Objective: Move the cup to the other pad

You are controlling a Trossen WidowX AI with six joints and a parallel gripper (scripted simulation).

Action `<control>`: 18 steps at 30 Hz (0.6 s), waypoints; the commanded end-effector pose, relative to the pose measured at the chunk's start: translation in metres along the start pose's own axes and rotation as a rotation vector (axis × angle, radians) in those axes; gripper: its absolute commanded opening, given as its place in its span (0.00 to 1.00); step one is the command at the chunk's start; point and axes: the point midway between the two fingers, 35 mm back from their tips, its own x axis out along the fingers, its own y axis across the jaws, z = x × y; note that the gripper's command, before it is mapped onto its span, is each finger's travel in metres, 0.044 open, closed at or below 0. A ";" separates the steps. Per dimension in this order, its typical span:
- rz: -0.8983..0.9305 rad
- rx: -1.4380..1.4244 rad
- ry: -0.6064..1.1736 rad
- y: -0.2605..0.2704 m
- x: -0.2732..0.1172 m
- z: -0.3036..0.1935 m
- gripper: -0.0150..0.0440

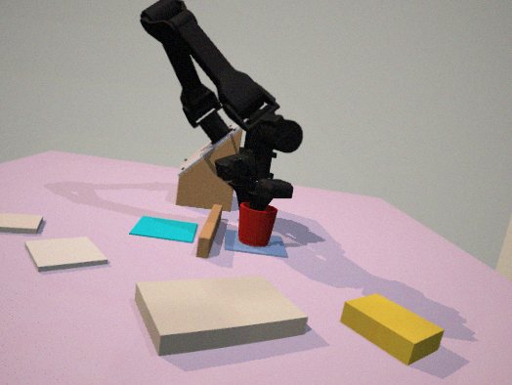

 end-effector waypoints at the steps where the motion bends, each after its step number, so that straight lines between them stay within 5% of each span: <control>1: 0.001 0.000 0.000 0.000 0.000 0.000 0.42; 12: 0.001 0.000 0.000 0.000 0.000 0.000 0.26; 18: 0.001 0.000 0.000 0.001 -0.004 0.000 0.25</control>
